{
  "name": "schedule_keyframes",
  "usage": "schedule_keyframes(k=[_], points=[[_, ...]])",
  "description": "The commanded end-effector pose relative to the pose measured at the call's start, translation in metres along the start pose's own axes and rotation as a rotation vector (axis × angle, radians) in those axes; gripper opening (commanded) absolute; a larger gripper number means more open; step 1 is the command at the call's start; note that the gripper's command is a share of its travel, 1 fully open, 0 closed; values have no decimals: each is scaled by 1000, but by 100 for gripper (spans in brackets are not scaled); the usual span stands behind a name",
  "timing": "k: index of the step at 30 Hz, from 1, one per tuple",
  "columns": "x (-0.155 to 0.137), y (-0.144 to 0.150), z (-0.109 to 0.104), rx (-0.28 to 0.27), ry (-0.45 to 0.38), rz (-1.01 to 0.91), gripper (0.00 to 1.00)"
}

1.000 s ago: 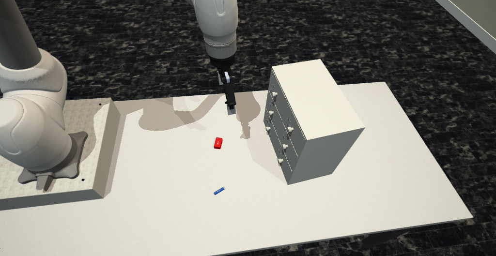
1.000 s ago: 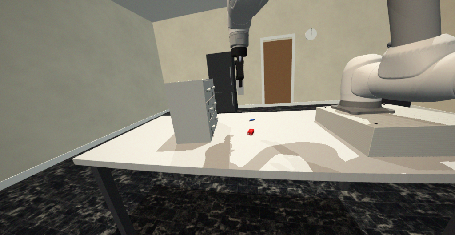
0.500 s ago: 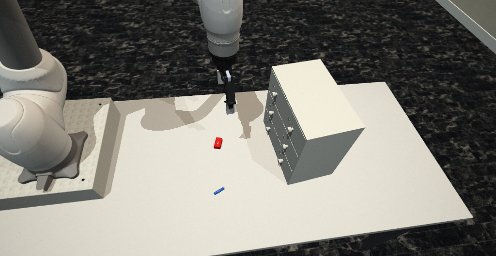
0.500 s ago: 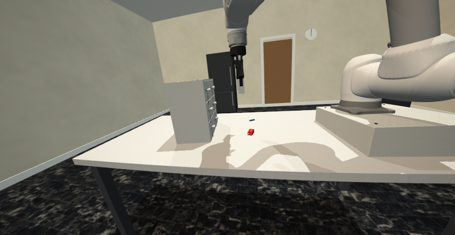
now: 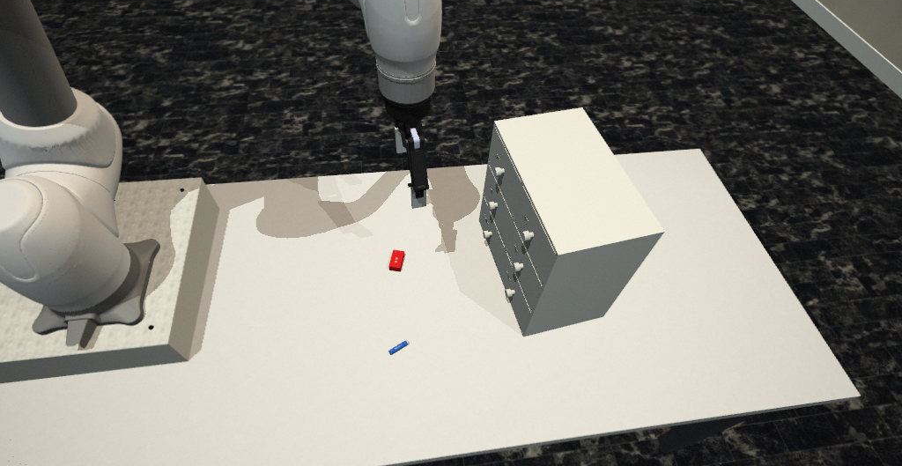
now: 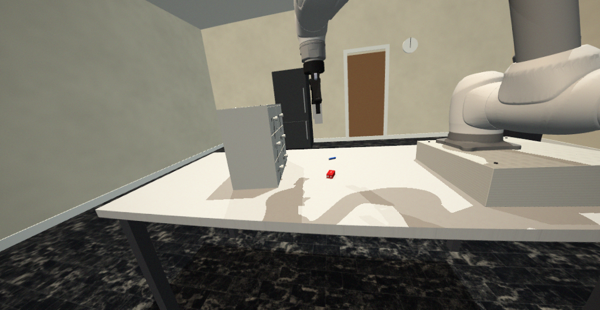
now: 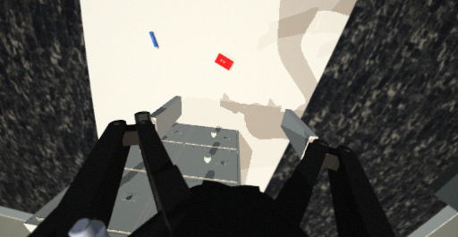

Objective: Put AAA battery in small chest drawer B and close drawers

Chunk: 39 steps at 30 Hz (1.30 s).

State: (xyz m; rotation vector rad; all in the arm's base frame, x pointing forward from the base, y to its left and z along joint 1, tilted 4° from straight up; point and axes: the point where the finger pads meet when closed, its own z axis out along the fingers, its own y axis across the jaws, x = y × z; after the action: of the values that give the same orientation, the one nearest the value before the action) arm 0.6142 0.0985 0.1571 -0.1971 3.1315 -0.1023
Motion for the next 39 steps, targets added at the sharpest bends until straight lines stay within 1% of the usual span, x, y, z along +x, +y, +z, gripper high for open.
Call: schedule_keyframes(k=[1,6,10,12,16,27,29,30,39], points=[[0,0,0,0,0,18,100],[3,-2,0,0,0,139,100],[6,-5,0,0,0,339,100],[6,-5,0,0,0,339,100],[12,-9,0,-1,0,620,100],[33,-23,-1,-23,10,1164,100],[33,-23,-1,-23,10,1164,100],[35,-25,-1,-27,13,1314,100],[51,-35,0,-46,29,1749,100]])
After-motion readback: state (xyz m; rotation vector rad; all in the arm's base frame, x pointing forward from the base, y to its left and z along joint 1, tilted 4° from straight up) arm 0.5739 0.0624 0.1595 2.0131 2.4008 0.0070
